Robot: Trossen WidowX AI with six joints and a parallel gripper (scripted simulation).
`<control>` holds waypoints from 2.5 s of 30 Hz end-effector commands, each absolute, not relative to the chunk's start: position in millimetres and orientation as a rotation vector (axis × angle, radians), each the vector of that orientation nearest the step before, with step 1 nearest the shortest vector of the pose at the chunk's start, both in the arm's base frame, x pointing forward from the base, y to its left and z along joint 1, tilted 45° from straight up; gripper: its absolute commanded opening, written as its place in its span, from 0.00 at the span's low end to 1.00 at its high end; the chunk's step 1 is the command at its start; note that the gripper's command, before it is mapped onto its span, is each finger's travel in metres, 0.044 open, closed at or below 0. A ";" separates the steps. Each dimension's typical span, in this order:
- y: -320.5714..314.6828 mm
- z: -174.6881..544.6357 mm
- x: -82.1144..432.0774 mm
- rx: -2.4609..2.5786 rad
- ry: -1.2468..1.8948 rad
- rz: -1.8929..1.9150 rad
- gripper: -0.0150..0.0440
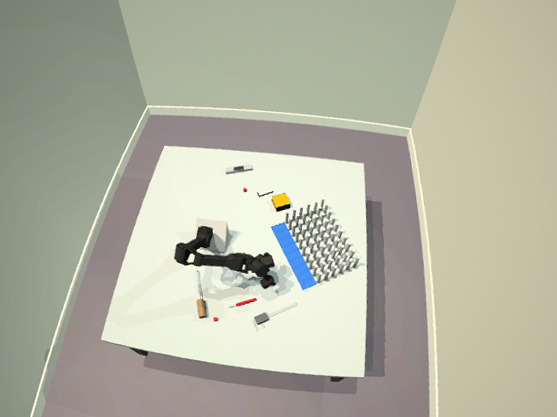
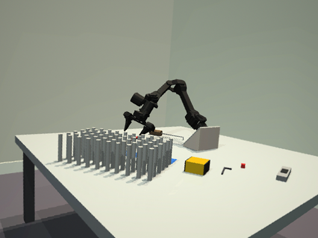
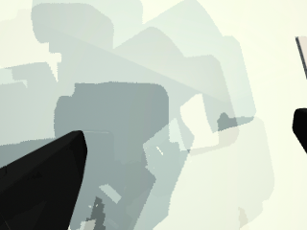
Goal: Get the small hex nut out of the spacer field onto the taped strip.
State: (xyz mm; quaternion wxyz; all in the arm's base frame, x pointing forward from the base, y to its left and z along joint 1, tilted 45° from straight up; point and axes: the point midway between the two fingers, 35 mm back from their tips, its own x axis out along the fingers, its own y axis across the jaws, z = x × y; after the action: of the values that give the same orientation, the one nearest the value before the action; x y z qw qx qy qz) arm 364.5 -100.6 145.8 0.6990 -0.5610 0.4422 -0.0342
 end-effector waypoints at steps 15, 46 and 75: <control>-230.2 249.1 208.8 -1.793 1.824 0.459 1.00; -238.5 307.2 84.3 -1.754 2.143 1.197 1.00; -248.3 297.9 86.8 -1.752 2.142 1.197 0.73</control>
State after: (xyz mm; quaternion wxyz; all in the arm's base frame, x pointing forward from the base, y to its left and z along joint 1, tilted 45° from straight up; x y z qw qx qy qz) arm 85.6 -244.2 305.3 0.0633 -0.5814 0.7118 0.3889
